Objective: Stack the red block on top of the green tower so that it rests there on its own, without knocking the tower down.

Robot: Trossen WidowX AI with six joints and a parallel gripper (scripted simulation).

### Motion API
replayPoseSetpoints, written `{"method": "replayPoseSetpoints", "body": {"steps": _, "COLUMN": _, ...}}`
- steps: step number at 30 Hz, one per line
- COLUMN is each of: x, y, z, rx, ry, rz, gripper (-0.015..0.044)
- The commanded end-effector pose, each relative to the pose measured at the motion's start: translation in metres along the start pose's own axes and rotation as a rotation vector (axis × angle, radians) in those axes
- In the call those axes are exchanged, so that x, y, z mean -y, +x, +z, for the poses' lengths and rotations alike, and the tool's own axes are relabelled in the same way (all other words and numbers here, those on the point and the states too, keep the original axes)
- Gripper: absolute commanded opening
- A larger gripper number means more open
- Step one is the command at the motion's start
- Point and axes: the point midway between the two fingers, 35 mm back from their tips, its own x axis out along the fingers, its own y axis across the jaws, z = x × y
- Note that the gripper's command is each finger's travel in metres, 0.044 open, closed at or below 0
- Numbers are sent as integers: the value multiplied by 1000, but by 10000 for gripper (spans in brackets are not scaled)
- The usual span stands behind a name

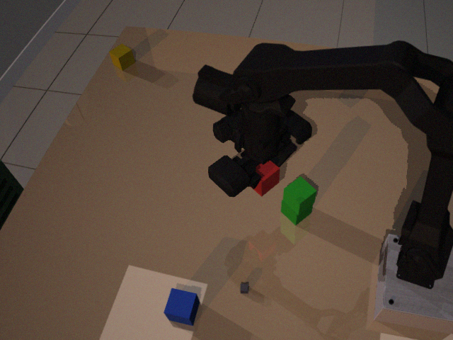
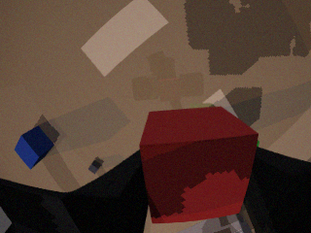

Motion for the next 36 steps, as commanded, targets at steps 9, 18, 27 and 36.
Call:
{"method": "replayPoseSetpoints", "body": {"steps": 9, "x": 49, "y": 4, "z": -37, "rx": 0, "ry": -2, "rz": -3, "gripper": 0}}
{"method": "replayPoseSetpoints", "body": {"steps": 18, "x": 57, "y": 7, "z": -46, "rx": -1, "ry": -2, "rz": -3, "gripper": 0}}
{"method": "replayPoseSetpoints", "body": {"steps": 27, "x": 57, "y": 35, "z": -47, "rx": -1, "ry": -2, "rz": -3, "gripper": 0}}
{"method": "replayPoseSetpoints", "body": {"steps": 36, "x": 57, "y": 35, "z": -47, "rx": -1, "ry": -2, "rz": -3, "gripper": 0}}
